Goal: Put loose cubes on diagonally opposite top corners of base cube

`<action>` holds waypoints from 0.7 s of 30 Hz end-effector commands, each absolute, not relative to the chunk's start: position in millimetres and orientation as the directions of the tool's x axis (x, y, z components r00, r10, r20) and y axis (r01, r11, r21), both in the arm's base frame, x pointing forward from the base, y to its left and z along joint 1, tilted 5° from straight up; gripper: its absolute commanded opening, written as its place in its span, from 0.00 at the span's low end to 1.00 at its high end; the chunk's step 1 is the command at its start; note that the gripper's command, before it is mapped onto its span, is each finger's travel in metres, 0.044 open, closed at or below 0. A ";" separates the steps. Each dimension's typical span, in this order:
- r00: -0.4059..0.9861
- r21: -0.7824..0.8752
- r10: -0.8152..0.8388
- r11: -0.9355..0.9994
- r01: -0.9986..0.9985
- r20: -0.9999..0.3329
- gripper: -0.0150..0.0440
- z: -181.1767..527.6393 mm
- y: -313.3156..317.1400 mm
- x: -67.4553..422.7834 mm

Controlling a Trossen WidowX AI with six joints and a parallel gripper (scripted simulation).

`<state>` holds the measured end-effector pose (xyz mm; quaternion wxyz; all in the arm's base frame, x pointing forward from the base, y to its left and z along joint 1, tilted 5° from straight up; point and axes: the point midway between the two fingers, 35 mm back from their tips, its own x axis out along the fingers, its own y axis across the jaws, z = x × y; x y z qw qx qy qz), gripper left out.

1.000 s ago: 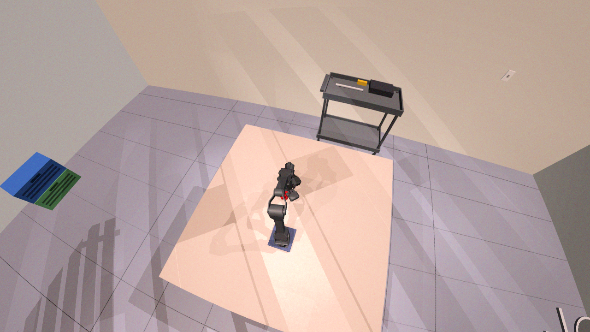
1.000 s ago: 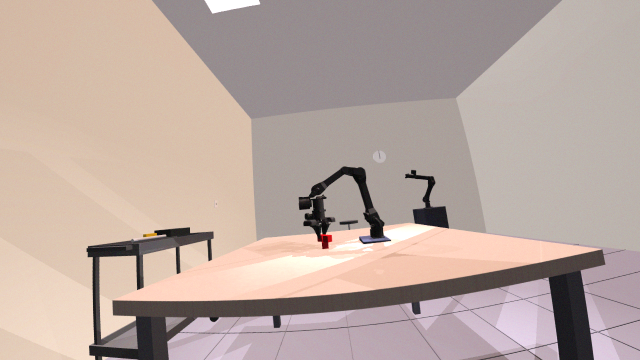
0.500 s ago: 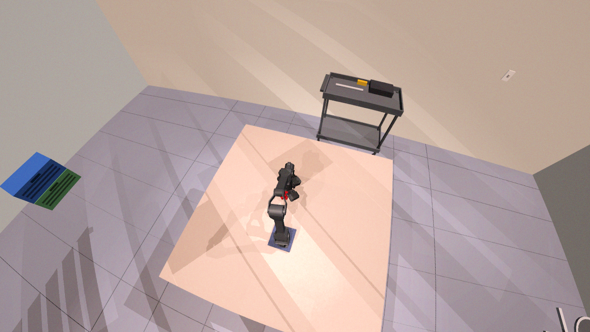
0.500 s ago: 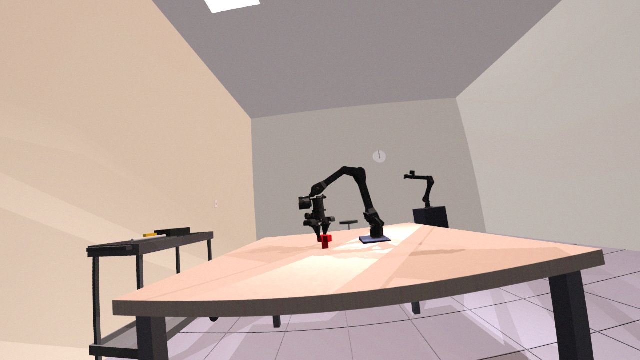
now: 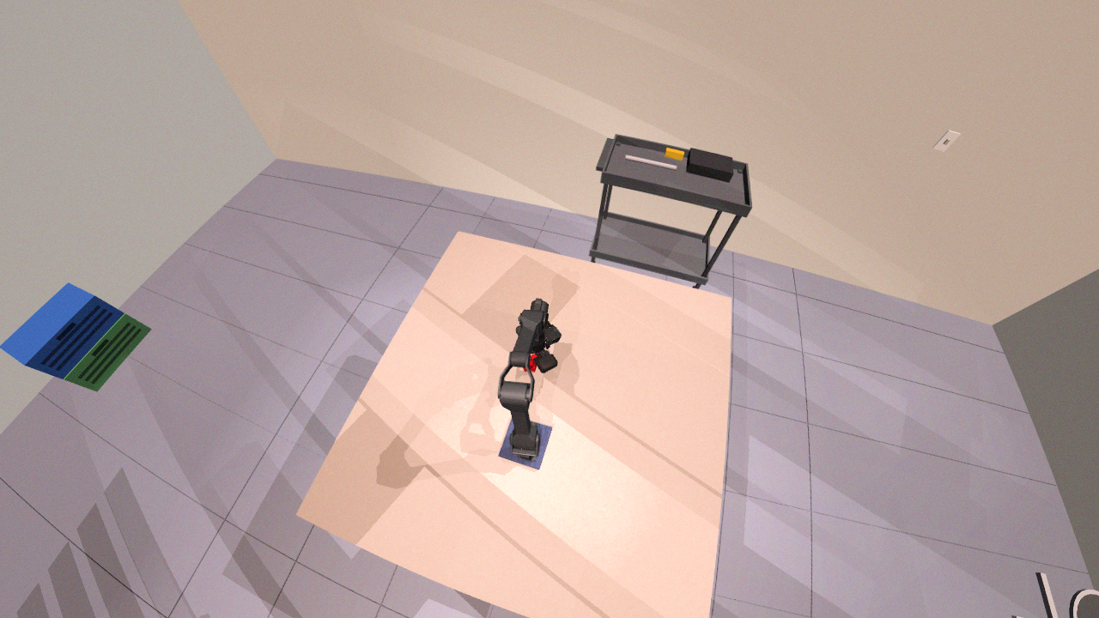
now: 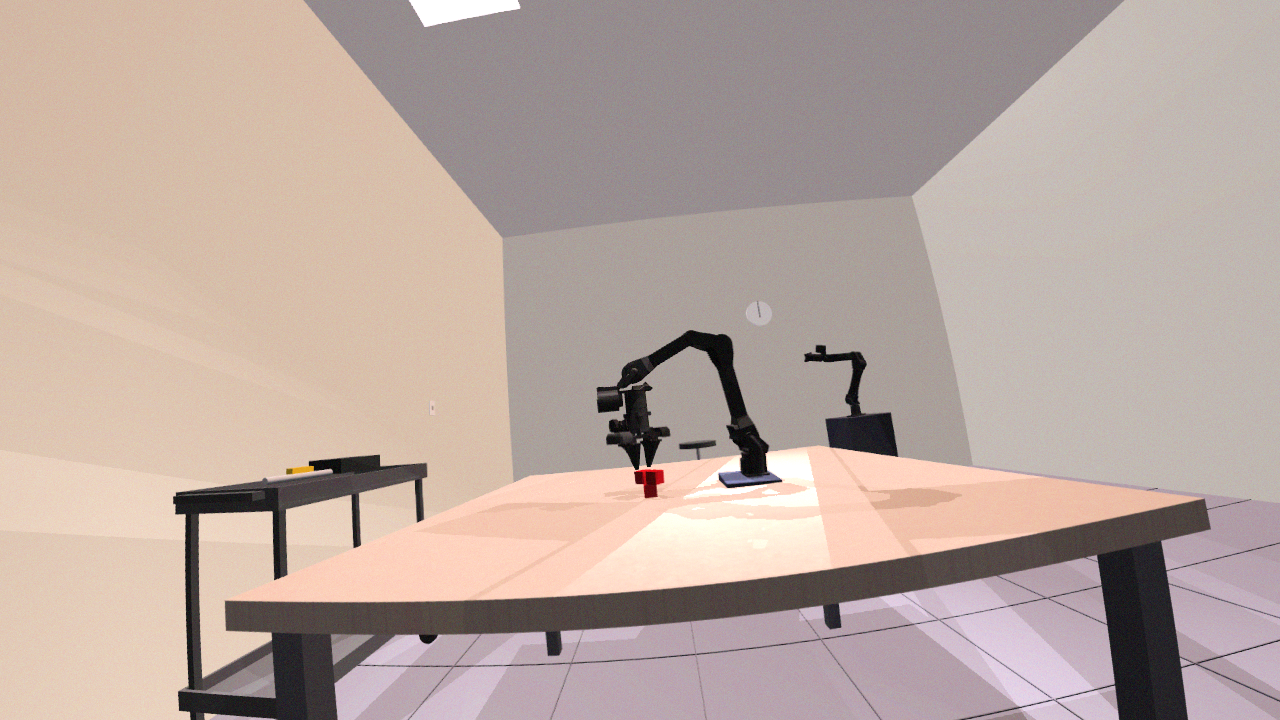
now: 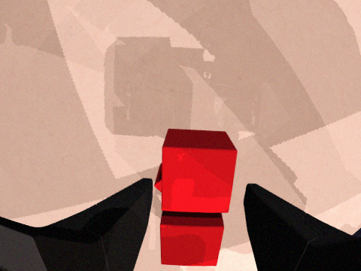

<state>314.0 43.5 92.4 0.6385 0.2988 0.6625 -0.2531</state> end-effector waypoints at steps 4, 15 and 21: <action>0.001 0.052 0.073 0.696 0.716 -0.997 0.60 104.0 42.7 315.1; 0.001 0.052 0.073 0.696 0.716 -0.997 0.60 117.8 41.7 315.1; 0.001 0.052 0.073 0.696 0.716 -0.997 0.60 125.5 41.1 315.1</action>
